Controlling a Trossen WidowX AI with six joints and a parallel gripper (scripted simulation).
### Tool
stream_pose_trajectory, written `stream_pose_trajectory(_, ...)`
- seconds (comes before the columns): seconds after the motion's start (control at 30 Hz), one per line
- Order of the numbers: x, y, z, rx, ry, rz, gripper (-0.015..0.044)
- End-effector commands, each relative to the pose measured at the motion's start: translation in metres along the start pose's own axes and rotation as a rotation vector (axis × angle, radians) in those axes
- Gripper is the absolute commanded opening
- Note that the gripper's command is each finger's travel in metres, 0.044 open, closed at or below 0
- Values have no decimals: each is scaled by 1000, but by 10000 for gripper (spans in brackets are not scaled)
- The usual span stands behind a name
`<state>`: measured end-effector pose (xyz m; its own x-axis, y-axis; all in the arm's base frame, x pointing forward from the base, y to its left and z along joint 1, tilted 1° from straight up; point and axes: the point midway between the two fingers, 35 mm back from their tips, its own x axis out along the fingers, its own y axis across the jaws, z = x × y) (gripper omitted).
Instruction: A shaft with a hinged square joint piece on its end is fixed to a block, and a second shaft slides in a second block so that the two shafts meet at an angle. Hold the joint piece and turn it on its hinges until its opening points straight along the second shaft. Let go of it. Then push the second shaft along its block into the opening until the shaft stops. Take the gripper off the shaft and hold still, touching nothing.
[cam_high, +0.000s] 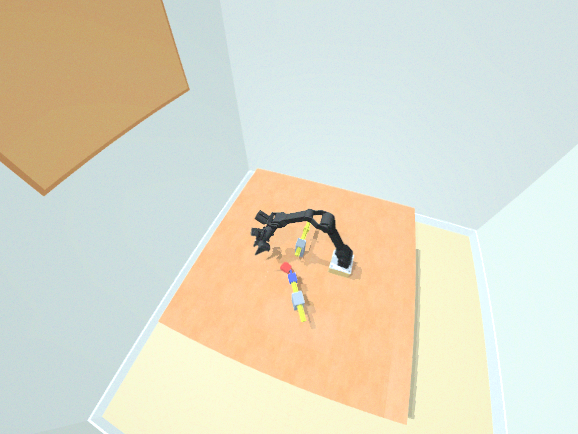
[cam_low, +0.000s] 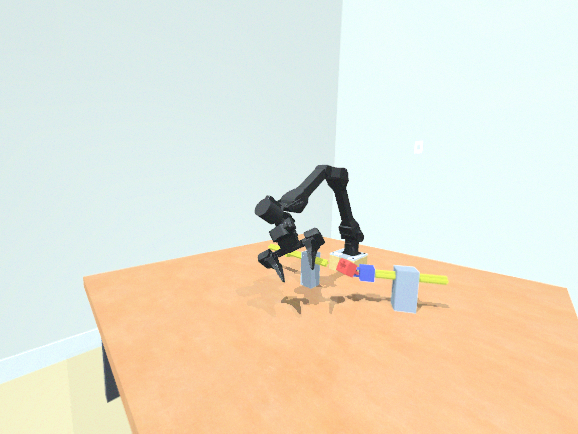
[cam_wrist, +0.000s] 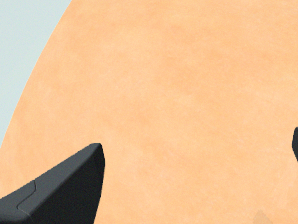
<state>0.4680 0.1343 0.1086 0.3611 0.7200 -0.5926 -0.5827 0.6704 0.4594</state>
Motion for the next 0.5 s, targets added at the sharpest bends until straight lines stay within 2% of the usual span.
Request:
stream_pose_trajectory(0.0, 0, 0, 1, 2, 3, -4, 426)
stream_pose_trajectory(0.23, -10, 14, 40, 88, 106, -152, 440)
stream_pose_trajectory(0.47, -37, 43, 68, 162, 207, -330, 440)
